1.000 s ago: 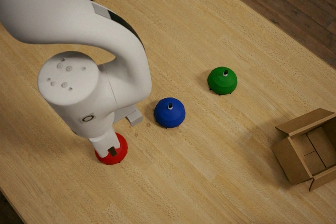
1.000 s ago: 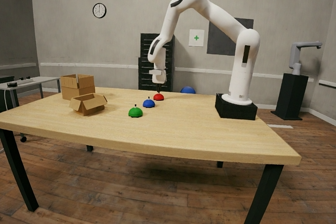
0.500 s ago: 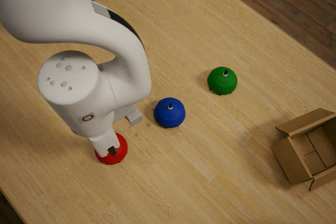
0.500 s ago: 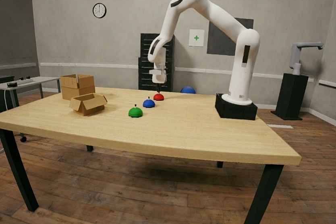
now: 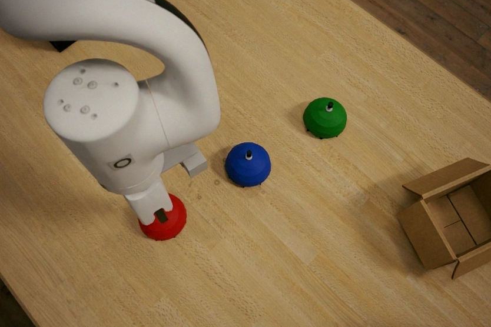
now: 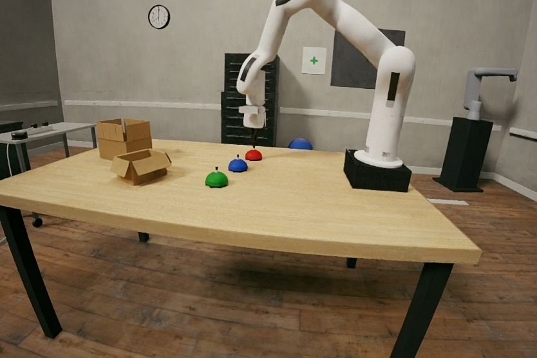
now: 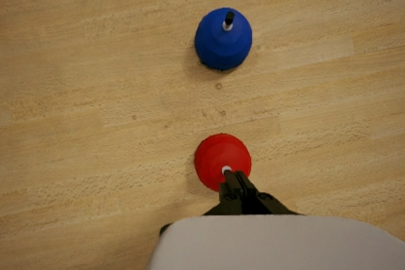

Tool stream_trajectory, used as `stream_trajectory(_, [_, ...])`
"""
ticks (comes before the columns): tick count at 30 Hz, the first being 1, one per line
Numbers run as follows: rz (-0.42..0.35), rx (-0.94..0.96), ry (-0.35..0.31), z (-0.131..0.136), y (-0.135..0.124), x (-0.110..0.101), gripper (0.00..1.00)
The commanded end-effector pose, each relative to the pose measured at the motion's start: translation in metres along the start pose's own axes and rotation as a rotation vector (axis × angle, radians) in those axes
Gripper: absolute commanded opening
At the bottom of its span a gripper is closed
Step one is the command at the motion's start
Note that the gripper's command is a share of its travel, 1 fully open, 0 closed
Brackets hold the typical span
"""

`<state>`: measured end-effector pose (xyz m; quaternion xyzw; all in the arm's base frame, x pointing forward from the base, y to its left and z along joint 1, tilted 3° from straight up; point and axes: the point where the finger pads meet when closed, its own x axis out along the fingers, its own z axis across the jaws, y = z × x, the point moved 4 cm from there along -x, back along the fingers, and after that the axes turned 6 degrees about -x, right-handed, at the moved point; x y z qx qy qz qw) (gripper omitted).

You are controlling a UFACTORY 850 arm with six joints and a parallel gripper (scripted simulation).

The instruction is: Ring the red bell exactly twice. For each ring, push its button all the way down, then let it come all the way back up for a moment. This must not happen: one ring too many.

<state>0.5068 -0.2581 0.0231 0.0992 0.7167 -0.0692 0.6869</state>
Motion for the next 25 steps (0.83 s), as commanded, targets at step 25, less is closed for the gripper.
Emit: stream_trajectory(25, [-0.001,0.000,-0.003,0.001,0.000,-0.045,0.00])
